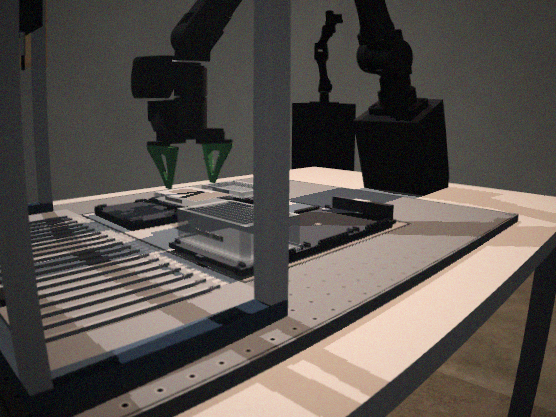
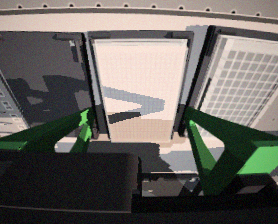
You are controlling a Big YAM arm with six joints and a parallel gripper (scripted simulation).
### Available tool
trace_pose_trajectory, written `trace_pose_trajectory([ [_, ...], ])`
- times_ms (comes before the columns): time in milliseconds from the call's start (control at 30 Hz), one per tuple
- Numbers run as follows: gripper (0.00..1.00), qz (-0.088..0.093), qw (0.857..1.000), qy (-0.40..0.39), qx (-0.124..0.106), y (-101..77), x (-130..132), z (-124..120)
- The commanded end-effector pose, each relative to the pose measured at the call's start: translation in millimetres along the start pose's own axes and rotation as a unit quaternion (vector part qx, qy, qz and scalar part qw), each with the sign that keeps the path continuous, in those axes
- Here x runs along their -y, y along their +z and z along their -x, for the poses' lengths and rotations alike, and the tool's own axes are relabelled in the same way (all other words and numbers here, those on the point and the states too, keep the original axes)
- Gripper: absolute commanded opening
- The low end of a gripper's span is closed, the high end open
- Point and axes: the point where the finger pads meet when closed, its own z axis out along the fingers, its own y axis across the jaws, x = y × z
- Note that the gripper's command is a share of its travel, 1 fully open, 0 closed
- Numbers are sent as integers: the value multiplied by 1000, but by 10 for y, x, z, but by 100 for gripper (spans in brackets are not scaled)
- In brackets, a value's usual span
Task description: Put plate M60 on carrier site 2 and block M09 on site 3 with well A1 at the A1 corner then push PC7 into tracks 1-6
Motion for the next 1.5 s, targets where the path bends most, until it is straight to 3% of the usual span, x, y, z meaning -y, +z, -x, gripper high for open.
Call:
trace_pose_trajectory([
  [0, 100, 2, 1000, 0, 2, 18, -85, -40],
  [300, 100, 2, 1000, 0, 2, 18, -84, -40],
  [367, 100, 8, 1000, -1, 4, 37, -116, -30],
  [1267, 100, 14, 1000, -2, 5, 245, -178, -2],
  [1467, 100, 10, 1000, -1, 4, 259, -135, -12],
])
